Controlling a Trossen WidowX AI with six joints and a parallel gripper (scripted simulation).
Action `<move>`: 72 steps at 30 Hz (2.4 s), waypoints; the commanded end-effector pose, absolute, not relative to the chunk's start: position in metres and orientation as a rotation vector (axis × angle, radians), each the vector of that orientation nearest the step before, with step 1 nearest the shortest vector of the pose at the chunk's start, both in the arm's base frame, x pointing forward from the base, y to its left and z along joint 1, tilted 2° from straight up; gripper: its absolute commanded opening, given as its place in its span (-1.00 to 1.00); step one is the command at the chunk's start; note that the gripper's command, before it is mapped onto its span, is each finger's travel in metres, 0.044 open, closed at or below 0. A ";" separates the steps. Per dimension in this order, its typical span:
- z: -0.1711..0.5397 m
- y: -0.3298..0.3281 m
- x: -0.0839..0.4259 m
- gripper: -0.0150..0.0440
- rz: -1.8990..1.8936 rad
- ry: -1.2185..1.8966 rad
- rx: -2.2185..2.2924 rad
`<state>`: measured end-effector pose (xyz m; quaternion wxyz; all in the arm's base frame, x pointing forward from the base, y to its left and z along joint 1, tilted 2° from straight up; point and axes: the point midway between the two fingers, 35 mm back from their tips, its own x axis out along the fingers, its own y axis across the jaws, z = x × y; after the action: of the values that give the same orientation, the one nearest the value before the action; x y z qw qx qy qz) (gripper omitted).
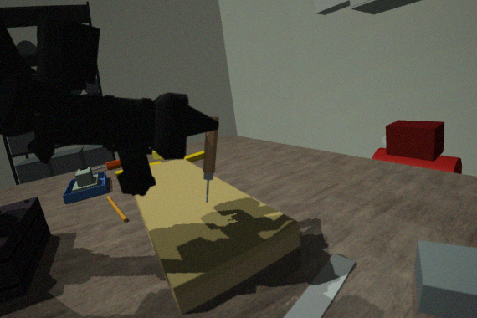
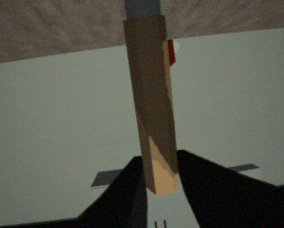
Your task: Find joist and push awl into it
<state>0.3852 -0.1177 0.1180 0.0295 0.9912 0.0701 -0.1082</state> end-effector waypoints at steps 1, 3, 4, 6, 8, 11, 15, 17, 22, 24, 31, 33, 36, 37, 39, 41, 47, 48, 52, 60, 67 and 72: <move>0.116 -0.118 0.385 -0.49 -0.331 0.211 3.059; 0.114 -0.118 0.385 -0.49 -0.331 0.211 3.059; 0.114 -0.118 0.385 -0.49 -0.331 0.211 3.059; 0.113 -0.118 0.385 -0.49 -0.331 0.211 3.059; 0.111 -0.118 0.385 -0.49 -0.331 0.211 3.059; 0.110 -0.118 0.385 -0.49 -0.331 0.211 3.059; 0.107 -0.118 0.385 -0.49 -0.331 0.211 3.059; 0.106 -0.118 0.385 -0.49 -0.331 0.211 3.059; 0.103 -0.118 0.385 -0.49 -0.331 0.211 3.059; 0.101 -0.119 0.385 -0.49 -0.331 0.211 3.059; 0.090 -0.119 0.385 -0.49 -0.331 0.211 3.059; 0.086 -0.119 0.385 -0.49 -0.331 0.211 3.059; 0.082 -0.119 0.385 -0.49 -0.332 0.211 3.059; 0.080 -0.119 0.385 -0.49 -0.332 0.211 3.059; 0.077 -0.119 0.385 -0.49 -0.332 0.211 3.059; 0.073 -0.119 0.385 -0.49 -0.332 0.211 3.059; 0.068 -0.119 0.384 -0.49 -0.332 0.211 3.059; 0.068 -0.119 0.384 -0.49 -0.332 0.211 3.059; 0.068 -0.119 0.384 -0.49 -0.332 0.211 3.059; 0.068 -0.119 0.384 -0.49 -0.332 0.211 3.059; 0.069 -0.120 0.385 -0.49 -0.328 0.208 3.056; 0.069 -0.120 0.385 -0.49 -0.328 0.208 3.056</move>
<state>0.3849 -0.1198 0.0690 0.0302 0.9916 0.0674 -0.1064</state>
